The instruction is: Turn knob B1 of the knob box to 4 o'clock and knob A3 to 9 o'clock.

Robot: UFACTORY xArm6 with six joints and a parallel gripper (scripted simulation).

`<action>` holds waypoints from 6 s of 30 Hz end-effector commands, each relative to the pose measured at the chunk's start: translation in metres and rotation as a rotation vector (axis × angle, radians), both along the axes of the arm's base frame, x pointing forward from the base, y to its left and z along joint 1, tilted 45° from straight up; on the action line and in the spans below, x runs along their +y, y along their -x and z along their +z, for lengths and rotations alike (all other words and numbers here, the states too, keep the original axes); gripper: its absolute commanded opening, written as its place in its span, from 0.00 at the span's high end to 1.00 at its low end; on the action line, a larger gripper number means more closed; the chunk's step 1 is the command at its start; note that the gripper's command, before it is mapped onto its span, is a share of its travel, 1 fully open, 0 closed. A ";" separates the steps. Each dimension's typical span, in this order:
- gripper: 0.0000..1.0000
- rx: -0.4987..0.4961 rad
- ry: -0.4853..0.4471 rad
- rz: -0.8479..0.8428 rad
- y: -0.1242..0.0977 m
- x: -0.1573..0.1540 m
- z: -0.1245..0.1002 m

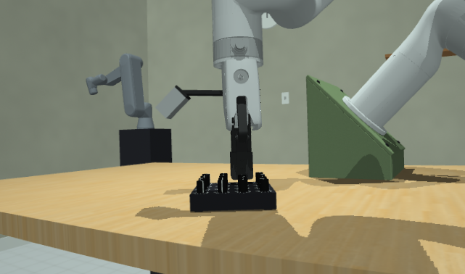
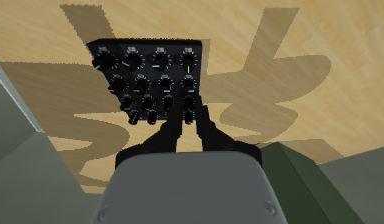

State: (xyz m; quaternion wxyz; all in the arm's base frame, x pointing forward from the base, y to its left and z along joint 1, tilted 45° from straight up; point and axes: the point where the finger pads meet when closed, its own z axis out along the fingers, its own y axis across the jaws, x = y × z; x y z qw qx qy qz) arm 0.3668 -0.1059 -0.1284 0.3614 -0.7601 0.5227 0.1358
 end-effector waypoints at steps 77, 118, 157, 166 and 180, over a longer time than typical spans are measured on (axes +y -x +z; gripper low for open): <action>0.92 0.057 -0.013 -0.061 -0.001 -0.001 0.001; 0.92 0.598 -0.148 -0.612 -0.001 -0.001 0.001; 0.92 1.077 -0.268 -1.098 -0.001 -0.001 0.001; 0.92 1.126 -0.280 -1.148 -0.001 -0.001 0.001; 0.92 1.143 -0.285 -1.165 -0.001 -0.001 0.001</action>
